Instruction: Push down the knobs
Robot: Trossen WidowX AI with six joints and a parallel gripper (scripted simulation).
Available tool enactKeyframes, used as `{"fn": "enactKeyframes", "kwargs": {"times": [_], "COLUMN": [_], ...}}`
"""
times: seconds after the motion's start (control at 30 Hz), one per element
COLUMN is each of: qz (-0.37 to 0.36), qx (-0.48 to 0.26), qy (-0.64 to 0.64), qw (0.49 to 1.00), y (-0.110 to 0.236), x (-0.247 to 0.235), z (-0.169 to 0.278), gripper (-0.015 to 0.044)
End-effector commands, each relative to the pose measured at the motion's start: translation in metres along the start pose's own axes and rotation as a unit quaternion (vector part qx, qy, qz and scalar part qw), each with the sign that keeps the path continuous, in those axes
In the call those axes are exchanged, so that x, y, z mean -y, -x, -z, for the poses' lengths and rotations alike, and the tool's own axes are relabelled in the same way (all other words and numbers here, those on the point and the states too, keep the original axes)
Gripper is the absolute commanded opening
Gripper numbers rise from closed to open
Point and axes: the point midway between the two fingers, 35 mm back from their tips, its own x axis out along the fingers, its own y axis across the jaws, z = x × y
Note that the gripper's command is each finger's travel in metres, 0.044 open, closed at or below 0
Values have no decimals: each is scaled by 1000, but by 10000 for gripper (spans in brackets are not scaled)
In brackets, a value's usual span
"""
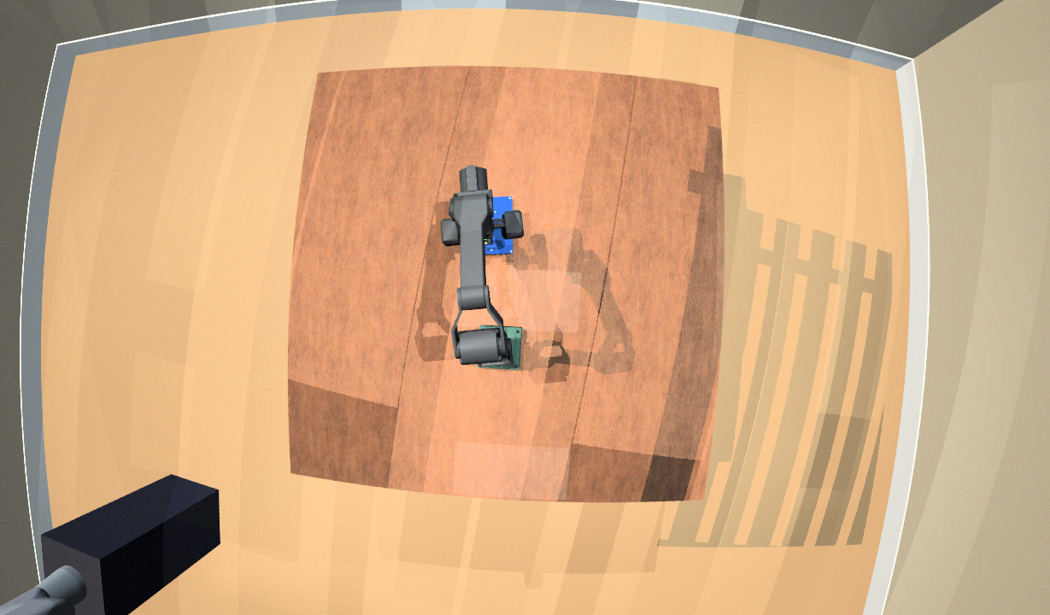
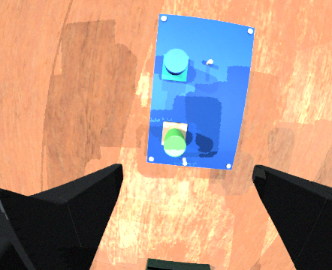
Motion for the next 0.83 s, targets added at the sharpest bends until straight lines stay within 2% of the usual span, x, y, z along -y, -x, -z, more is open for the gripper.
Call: {"fn": "enactKeyframes", "kwargs": {"times": [0.0, 0.17, 0.8], "qz": [2, 2, 2], "qx": [-8, -11, -11], "qy": [1, 1, 1], "qw": [1000, 1000, 1000], "y": [2, -1, -2], "x": [5, 7, 7], "z": [43, 95, 97], "gripper": [440, 440, 440]}}
